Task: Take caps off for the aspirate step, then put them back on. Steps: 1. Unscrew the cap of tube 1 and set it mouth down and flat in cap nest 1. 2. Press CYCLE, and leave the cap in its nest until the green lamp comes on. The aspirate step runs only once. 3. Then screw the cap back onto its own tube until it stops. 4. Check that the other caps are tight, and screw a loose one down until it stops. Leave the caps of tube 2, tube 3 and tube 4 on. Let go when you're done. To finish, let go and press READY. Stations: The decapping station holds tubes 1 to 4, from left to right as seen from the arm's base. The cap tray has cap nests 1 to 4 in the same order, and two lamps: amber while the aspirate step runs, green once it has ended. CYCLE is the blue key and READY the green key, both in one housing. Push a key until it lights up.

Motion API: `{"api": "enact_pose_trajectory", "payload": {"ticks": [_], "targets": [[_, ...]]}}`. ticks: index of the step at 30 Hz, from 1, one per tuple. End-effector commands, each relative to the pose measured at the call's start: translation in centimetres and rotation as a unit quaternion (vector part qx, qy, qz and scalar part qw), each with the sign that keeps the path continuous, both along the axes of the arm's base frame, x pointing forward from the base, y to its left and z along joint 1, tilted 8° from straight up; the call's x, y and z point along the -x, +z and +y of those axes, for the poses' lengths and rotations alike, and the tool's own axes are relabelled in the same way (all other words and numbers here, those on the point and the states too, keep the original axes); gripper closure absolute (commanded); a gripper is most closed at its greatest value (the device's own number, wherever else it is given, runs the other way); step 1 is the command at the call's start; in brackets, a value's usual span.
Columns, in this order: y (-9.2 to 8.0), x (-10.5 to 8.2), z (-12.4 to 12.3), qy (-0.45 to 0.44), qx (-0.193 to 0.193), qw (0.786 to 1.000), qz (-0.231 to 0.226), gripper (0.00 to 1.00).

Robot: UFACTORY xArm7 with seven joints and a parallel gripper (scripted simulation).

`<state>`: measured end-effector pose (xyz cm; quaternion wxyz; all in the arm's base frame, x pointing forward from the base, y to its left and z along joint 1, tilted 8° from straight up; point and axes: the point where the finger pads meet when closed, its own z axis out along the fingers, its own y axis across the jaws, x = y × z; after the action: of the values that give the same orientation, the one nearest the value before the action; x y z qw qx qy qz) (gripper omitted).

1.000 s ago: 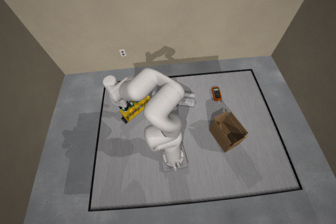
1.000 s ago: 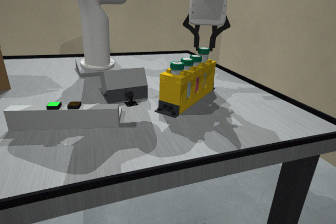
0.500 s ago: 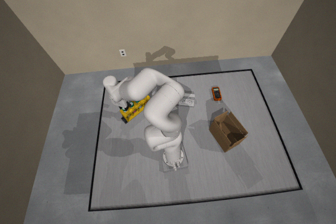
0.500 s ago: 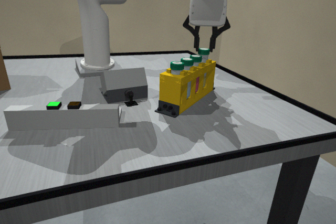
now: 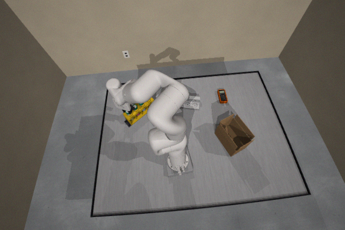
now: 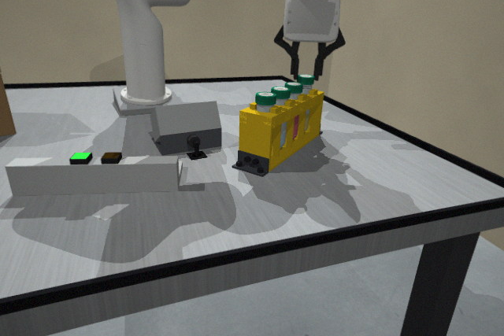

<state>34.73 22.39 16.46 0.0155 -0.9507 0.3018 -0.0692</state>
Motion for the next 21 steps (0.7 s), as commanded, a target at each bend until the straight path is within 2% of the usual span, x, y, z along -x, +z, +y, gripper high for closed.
{"api": "enact_pose_trajectory", "payload": {"ticks": [1,15,16,21], "targets": [[-0.07,-0.12,0.07,0.0,-0.001,1.0,-0.002,1.0],[-0.24,-0.14,0.06,0.0,-0.001,1.0,-0.002,1.0],[-0.24,-0.14,0.07,0.0,-0.001,1.0,-0.002,0.54],[-0.24,-0.14,0.07,0.0,-0.001,1.0,-0.002,0.54]]}}
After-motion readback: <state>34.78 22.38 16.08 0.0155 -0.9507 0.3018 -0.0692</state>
